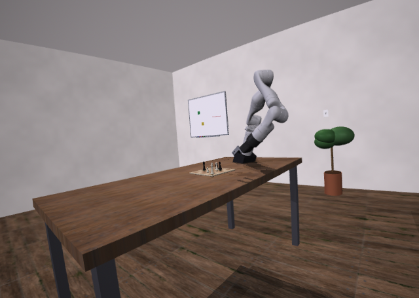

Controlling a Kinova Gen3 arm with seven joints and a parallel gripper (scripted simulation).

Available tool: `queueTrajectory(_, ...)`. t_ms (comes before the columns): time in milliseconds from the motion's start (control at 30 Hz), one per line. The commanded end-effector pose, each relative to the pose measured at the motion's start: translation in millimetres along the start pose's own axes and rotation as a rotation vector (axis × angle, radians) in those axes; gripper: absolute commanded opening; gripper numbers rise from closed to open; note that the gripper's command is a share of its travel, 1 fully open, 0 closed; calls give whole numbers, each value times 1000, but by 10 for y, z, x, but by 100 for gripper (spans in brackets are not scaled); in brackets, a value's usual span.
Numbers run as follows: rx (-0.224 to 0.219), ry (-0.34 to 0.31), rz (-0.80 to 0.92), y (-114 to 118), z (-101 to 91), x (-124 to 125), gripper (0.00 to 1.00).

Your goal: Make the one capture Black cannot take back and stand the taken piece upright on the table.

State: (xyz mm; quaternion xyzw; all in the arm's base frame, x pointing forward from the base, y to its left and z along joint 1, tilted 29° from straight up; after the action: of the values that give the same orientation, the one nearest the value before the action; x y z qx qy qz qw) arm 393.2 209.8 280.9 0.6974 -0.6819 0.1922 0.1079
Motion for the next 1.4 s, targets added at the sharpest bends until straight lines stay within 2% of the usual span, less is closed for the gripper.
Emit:
queueTrajectory(0,-15,-3,19,-2,45,63,100)
queueTrajectory(167,-88,-30,87,53,231,228,100)
queueTrajectory(233,-88,-30,87,53,231,228,100)
queueTrajectory(267,-109,-38,108,72,282,273,100)
queueTrajectory(433,-240,-96,252,210,582,548,100)
queueTrajectory(733,-527,-262,688,586,1111,1073,100)
queueTrajectory(800,-527,-262,688,586,1111,1073,100)
queueTrajectory(933,-642,-350,935,723,1281,1273,100)
queueTrajectory(1067,-734,-432,1192,807,1417,1462,100)
queueTrajectory(1233,-811,-517,1487,855,1558,1696,100)
queueTrajectory(1300,-832,-544,1589,866,1606,1784,100)
queueTrajectory(1367,-832,-544,1589,866,1606,1784,100)
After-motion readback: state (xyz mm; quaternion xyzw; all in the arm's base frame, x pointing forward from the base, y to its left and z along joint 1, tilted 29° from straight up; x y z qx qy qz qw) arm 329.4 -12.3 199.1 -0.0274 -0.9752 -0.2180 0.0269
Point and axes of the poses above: the point where the finger pads meet when closed, its own z axis out along the fingers, its own y axis across the jaws, x = y × z, the point moved 6 cm from there along -z, back along the fingers, and after that the axes turned 2 degrees about -z, right-handed, at the moved point
